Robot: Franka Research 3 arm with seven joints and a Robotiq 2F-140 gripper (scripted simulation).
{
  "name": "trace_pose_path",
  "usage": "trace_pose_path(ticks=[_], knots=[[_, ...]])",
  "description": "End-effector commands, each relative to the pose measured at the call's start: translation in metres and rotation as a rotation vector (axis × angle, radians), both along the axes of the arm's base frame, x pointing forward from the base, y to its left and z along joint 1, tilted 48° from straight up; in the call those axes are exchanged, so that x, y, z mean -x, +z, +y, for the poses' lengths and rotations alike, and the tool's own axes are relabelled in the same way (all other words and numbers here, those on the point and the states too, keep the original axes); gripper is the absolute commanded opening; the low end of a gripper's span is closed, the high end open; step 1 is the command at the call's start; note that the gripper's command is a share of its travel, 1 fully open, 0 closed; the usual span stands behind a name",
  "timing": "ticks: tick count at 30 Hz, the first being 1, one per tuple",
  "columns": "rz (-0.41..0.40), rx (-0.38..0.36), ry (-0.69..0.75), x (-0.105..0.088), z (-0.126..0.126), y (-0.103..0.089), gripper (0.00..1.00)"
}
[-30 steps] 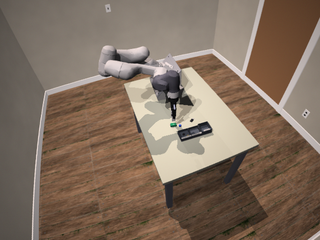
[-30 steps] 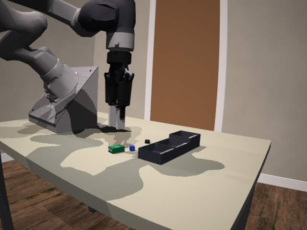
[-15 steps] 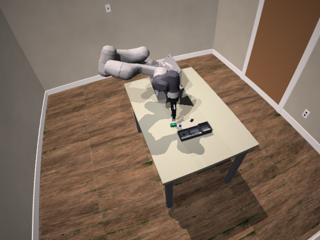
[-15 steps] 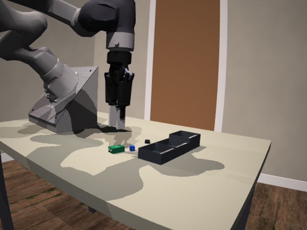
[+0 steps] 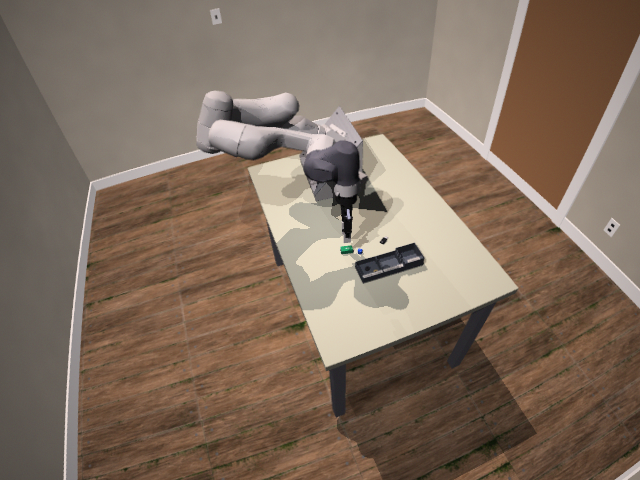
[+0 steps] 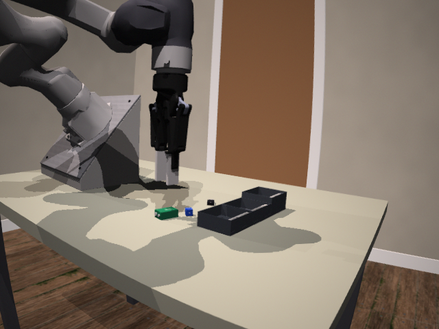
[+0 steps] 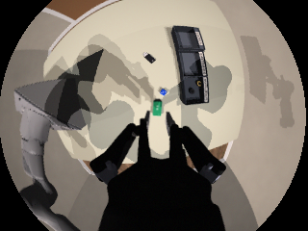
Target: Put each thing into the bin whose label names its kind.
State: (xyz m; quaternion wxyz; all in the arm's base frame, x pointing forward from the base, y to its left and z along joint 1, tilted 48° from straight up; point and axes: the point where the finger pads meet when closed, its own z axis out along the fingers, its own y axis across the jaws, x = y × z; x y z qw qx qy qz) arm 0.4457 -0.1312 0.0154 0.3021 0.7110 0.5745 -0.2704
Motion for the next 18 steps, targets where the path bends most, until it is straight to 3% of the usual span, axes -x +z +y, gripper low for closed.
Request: trace_pose_path(ticks=[1, 18], knots=[[-0.006, -0.001, -0.005, -0.001, -0.004, -0.002, 0.25], [-0.006, -0.001, -0.005, 0.000, -0.048, -0.043, 0.25]])
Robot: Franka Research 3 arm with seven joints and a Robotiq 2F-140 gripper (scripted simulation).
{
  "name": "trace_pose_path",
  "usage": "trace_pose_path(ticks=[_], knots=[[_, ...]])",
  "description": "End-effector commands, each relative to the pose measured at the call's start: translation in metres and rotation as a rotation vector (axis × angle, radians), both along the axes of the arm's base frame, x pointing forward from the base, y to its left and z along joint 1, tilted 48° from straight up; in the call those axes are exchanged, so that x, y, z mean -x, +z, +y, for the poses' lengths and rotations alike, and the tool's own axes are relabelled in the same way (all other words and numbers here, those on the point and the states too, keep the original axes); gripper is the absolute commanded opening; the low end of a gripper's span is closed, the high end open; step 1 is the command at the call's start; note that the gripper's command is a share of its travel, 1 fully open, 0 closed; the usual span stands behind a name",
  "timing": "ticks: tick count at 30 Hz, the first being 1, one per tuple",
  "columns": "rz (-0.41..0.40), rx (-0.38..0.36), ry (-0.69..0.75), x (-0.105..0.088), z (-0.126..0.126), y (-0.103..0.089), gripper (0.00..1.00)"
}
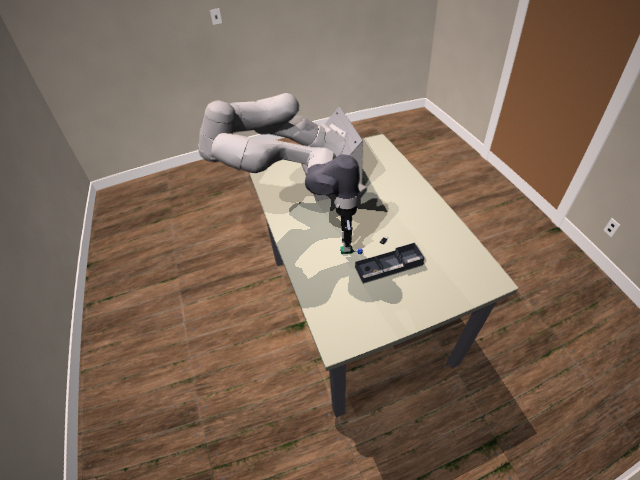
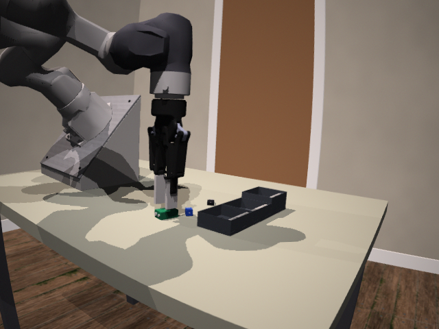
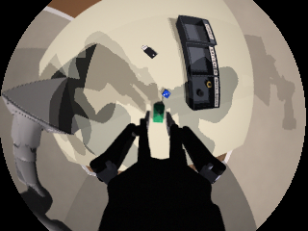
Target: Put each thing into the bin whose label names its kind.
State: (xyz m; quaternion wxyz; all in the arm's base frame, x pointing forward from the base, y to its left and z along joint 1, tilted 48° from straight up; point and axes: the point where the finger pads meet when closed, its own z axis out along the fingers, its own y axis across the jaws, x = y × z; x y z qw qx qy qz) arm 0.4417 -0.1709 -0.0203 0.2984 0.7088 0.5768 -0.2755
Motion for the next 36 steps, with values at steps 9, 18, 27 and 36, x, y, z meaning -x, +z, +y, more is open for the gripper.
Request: trace_pose_path(ticks=[9, 18, 27, 36], knots=[[-0.020, -0.002, -0.005, -0.0046, -0.0107, -0.0105, 0.25], [-0.020, -0.002, -0.005, -0.0028, -0.0178, -0.0165, 0.25], [-0.020, -0.002, -0.005, -0.0022, -0.0178, -0.0164, 0.25], [-0.020, -0.002, -0.005, -0.0009, -0.0179, -0.0162, 0.25]])
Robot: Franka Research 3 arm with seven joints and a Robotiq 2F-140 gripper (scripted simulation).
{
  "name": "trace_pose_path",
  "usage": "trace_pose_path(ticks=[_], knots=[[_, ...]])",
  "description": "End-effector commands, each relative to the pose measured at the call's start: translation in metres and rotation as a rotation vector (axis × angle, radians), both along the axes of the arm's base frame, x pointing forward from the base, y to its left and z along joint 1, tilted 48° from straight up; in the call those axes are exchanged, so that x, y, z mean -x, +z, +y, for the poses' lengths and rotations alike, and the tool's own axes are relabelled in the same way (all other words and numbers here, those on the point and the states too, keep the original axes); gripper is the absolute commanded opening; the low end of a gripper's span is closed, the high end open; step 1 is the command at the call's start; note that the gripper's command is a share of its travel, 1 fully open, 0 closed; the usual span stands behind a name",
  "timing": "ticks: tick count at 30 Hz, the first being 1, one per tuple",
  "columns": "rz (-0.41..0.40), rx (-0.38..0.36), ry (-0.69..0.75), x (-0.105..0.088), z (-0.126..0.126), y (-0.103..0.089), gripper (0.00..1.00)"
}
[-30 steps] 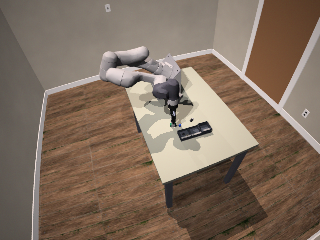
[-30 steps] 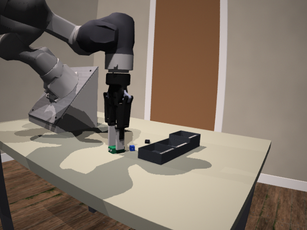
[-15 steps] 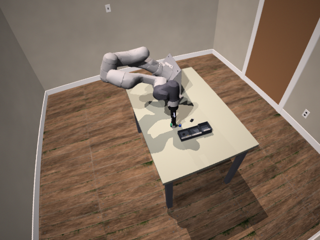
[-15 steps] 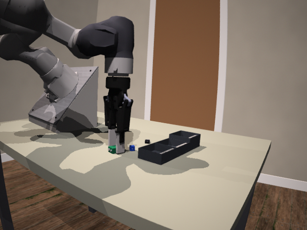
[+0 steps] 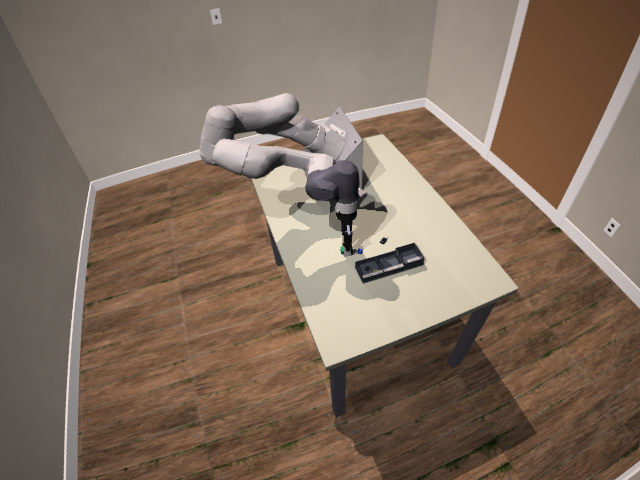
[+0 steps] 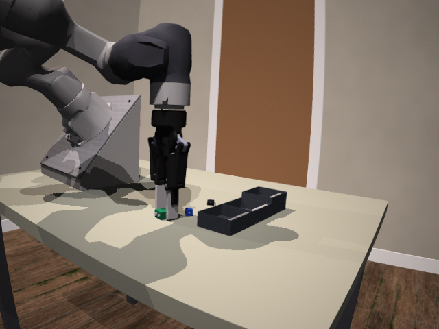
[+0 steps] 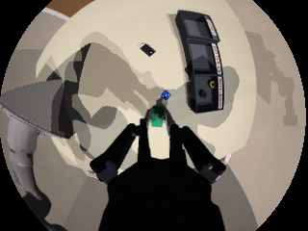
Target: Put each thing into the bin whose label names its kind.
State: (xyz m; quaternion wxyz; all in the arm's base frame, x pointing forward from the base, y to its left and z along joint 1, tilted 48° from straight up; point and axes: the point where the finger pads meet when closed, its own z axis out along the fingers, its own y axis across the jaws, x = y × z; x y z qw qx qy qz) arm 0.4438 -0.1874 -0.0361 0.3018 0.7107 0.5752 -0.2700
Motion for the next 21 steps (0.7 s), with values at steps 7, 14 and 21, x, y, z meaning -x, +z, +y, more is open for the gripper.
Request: trace_pose_path(ticks=[7, 14, 21], knots=[[-0.006, 0.000, -0.006, 0.0016, -0.0015, -0.0003, 0.13], [-0.006, 0.000, -0.006, 0.0016, -0.0015, -0.0003, 0.13], [-0.006, 0.000, -0.006, 0.0016, -0.0015, -0.0003, 0.13]])
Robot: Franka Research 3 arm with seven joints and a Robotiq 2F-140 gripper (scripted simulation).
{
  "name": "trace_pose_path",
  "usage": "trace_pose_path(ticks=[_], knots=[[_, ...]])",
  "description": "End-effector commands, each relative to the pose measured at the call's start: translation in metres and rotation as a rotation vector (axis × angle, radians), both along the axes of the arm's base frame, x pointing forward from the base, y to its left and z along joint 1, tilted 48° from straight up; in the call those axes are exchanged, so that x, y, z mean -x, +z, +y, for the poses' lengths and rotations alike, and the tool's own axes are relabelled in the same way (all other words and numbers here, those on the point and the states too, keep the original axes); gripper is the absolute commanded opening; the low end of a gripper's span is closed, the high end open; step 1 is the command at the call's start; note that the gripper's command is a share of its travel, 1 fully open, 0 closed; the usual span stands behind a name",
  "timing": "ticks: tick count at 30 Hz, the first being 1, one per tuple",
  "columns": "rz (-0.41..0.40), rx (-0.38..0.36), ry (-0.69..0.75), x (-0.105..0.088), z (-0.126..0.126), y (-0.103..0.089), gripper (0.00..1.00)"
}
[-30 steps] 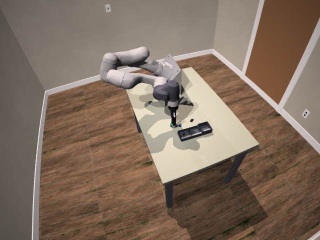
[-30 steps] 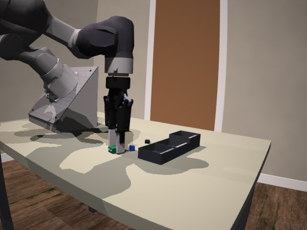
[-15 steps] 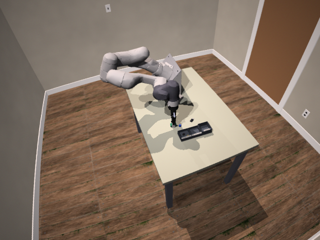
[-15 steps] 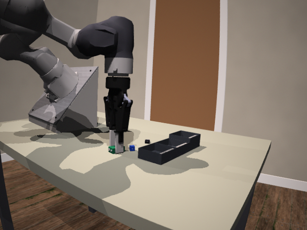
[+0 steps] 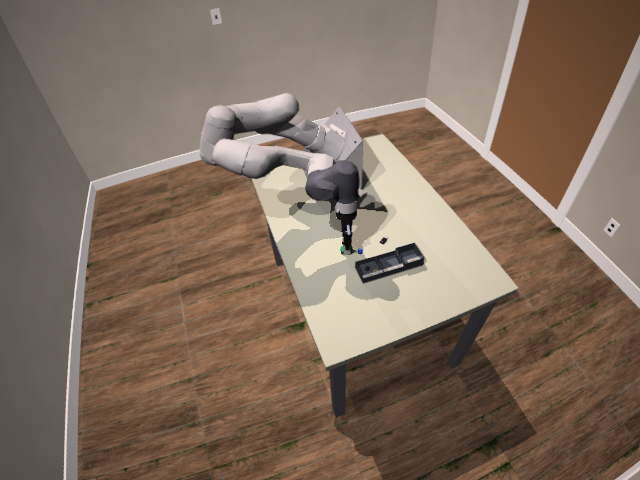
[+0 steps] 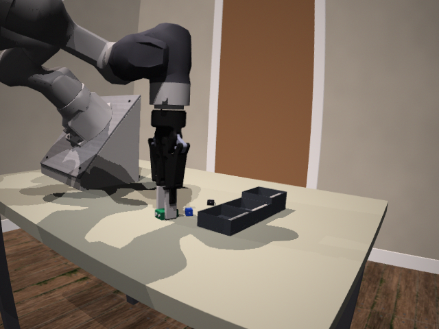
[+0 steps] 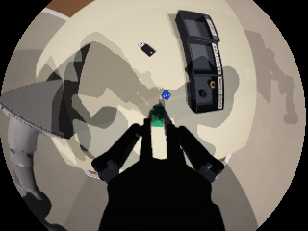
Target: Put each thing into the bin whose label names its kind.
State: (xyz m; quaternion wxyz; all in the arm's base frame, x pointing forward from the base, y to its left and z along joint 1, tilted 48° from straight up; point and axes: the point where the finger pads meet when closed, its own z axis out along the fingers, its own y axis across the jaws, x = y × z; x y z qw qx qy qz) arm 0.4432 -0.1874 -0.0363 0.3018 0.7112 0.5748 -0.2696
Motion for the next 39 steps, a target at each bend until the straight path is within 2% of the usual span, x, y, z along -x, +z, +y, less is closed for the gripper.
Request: trace_pose_path(ticks=[1, 14, 34, 39], knots=[[-0.005, 0.000, -0.005, 0.001, -0.001, 0.000, 0.13], [-0.005, 0.000, -0.005, 0.001, -0.001, 0.000, 0.13], [-0.005, 0.000, -0.005, -0.001, 0.043, 0.040, 0.13], [-0.005, 0.000, -0.005, -0.001, 0.043, 0.040, 0.13]])
